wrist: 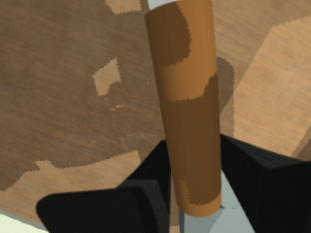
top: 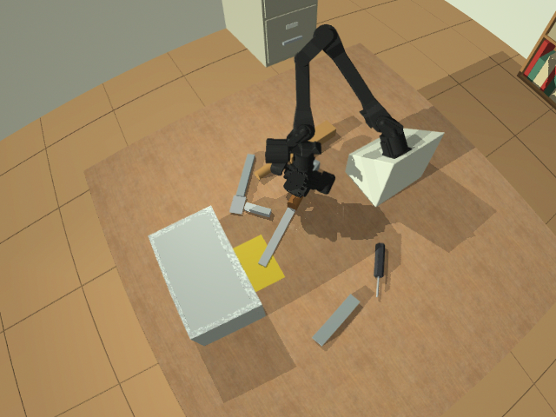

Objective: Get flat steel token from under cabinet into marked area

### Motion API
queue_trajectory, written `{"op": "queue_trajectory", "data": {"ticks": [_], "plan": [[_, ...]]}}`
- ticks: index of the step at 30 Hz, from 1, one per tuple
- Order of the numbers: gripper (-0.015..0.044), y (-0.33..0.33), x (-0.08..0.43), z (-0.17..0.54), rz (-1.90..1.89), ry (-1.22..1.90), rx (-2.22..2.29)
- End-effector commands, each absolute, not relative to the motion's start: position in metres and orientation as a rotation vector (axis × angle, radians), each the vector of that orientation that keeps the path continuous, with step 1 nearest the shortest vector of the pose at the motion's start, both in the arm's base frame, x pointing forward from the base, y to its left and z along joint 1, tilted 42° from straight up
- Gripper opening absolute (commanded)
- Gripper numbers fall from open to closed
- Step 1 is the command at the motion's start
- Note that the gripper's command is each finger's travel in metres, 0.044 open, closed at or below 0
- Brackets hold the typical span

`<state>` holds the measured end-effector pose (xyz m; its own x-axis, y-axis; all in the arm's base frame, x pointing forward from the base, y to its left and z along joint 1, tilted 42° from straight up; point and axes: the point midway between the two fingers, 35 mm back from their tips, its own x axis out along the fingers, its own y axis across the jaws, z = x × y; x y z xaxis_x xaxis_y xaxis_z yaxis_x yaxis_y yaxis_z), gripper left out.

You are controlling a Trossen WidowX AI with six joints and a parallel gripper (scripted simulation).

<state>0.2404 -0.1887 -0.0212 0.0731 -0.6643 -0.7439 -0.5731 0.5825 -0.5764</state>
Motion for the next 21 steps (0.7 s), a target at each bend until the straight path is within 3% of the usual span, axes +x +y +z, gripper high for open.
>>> {"op": "queue_trajectory", "data": {"ticks": [1, 21], "plan": [[0.0, -0.193, 0.239, -0.017, -0.092, 1.591, -1.07], [0.0, -0.211, 0.232, -0.001, -0.094, 1.591, -1.072]]}}
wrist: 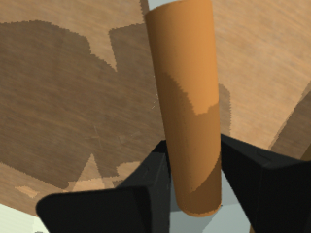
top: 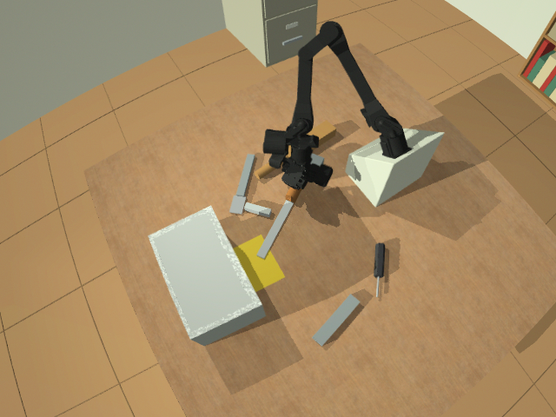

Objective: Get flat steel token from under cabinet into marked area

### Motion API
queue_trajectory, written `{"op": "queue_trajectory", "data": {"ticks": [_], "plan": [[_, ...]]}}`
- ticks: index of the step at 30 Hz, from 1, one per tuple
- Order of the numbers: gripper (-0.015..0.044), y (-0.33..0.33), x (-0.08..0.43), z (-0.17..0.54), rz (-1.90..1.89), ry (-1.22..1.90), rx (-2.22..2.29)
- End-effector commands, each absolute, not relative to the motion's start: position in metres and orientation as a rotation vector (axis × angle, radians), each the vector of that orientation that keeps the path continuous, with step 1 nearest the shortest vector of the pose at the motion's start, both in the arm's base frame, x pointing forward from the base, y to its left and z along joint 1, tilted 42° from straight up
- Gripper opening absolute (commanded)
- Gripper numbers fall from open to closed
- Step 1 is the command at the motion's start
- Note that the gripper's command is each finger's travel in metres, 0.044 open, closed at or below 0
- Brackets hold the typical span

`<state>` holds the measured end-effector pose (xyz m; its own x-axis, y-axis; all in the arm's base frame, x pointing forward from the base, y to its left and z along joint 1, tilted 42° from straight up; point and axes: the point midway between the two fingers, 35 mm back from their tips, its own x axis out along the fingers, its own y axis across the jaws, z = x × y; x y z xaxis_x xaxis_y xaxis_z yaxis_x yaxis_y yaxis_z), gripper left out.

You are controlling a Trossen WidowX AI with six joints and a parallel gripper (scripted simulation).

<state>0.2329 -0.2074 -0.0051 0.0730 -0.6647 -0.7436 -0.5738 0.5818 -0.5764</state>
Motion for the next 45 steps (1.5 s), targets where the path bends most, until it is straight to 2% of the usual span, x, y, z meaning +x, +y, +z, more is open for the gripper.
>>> {"op": "queue_trajectory", "data": {"ticks": [1, 45], "plan": [[0.0, -0.2116, 0.2316, -0.0002, -0.094, 1.591, -1.072], [0.0, -0.2124, 0.2316, 0.0005, -0.344, 1.511, -0.815]]}}
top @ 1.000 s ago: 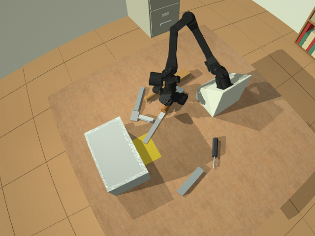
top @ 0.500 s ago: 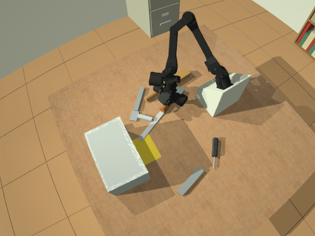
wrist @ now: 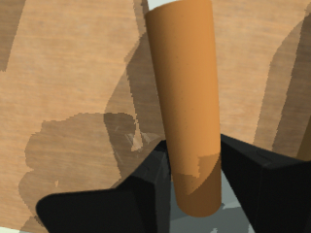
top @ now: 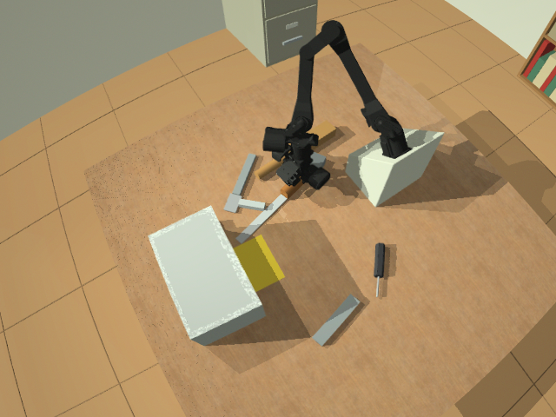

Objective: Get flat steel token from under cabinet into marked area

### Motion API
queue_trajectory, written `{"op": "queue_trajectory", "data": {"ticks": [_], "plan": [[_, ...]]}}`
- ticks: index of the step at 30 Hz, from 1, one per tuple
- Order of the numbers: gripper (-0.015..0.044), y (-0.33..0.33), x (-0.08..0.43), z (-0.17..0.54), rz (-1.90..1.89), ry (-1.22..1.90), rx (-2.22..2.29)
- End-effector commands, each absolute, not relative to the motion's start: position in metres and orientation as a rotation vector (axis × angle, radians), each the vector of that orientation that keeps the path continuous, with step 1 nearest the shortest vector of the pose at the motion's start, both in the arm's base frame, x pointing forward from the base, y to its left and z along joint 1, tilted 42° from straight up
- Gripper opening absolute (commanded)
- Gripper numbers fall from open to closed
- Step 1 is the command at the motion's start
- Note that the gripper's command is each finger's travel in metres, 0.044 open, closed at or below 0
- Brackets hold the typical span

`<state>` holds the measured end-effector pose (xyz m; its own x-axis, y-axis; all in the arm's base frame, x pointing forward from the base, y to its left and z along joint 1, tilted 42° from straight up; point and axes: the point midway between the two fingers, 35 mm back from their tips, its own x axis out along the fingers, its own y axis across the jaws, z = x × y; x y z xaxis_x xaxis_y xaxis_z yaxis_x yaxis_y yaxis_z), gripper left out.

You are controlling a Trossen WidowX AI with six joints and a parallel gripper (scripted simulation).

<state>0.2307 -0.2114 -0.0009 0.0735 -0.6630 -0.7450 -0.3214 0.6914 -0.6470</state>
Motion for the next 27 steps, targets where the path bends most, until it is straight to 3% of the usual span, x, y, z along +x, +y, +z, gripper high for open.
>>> {"op": "queue_trajectory", "data": {"ticks": [1, 5, 13, 18, 21, 27], "plan": [[0.0, -0.2124, 0.2316, 0.0005, -0.35, 1.509, -0.808], [0.0, -0.2126, 0.2317, 0.0007, -0.365, 1.503, -0.792], [0.02, -0.2117, 0.2308, -0.0006, -0.343, 1.513, -0.808], [0.02, -0.2116, 0.2308, -0.0006, -0.342, 1.513, -0.807], [0.027, -0.2115, 0.231, -0.0006, -0.346, 1.511, -0.812], [0.027, -0.2125, 0.2317, -0.002, -0.348, 1.51, -0.811]]}}
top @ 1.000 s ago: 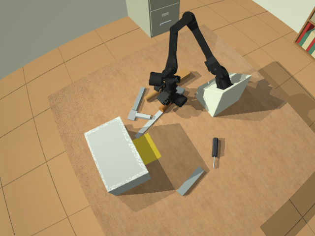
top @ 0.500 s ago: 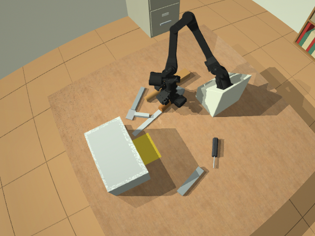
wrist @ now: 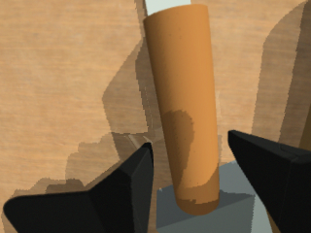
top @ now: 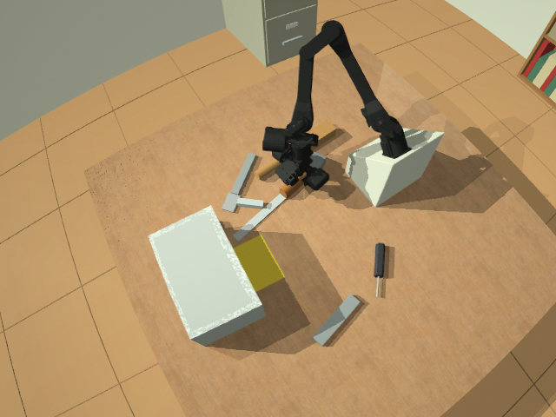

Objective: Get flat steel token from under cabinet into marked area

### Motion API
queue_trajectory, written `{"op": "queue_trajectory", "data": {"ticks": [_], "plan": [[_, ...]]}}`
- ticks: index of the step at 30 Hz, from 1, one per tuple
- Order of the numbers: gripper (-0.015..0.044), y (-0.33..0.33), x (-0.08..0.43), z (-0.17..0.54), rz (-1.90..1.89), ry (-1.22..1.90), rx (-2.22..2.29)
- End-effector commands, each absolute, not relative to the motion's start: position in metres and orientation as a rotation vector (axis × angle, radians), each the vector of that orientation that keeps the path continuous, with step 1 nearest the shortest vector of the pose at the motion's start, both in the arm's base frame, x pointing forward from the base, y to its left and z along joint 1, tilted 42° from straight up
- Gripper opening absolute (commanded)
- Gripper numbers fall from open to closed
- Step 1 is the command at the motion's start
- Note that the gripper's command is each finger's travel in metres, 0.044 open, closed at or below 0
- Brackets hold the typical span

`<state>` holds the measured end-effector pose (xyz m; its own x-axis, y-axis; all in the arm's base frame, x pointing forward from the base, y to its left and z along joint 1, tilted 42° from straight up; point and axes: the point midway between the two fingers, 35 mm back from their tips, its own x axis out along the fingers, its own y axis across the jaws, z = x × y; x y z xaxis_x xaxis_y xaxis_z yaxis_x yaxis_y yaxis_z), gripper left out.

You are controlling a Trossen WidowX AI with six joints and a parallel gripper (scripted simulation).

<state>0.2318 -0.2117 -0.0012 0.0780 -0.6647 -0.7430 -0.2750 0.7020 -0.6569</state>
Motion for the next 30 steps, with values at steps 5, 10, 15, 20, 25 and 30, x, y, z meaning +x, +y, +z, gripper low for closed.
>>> {"op": "queue_trajectory", "data": {"ticks": [5, 10, 15, 20, 25, 30], "plan": [[0.027, -0.2127, 0.2314, -0.0027, -0.347, 1.51, -0.812], [0.027, -0.2152, 0.2292, -0.005, -0.342, 1.513, -0.817], [0.0139, -0.2135, 0.2313, -0.003, -0.348, 1.508, -0.812], [0.0105, -0.2135, 0.2313, -0.003, -0.348, 1.508, -0.812], [0.0032, -0.2135, 0.2313, -0.003, -0.348, 1.508, -0.812], [0.0, -0.2134, 0.2317, -0.003, -0.349, 1.507, -0.81]]}}
